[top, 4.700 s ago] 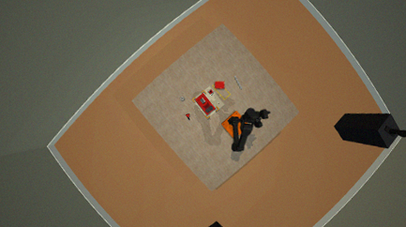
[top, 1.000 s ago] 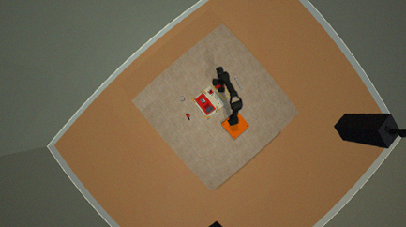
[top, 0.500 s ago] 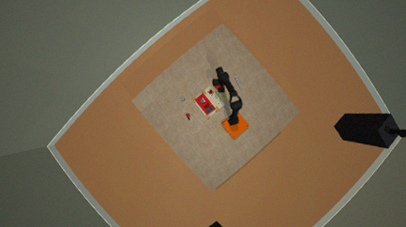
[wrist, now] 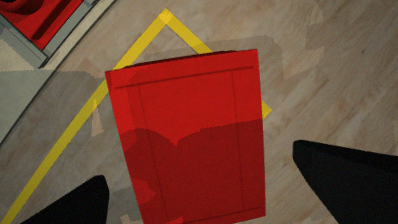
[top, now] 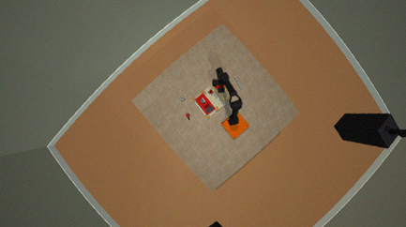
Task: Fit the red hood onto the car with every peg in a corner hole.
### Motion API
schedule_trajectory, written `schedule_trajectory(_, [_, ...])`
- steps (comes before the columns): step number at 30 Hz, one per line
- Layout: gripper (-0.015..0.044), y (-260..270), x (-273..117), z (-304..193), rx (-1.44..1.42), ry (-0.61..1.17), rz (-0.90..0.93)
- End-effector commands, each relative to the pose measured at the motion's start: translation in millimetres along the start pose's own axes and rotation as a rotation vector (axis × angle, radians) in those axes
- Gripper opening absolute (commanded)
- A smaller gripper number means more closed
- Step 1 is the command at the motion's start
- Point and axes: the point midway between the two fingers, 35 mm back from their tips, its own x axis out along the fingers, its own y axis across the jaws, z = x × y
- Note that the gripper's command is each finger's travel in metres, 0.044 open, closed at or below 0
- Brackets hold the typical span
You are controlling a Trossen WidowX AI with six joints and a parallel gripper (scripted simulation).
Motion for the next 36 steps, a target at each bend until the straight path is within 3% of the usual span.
schedule_trajectory(1, [0.0440,0.7,4.0,0.4,-0.006,-0.005,0.003])
schedule_trajectory(36, [0.0440,1.0,21.0,0.2,-0.006,-0.005,0.003])
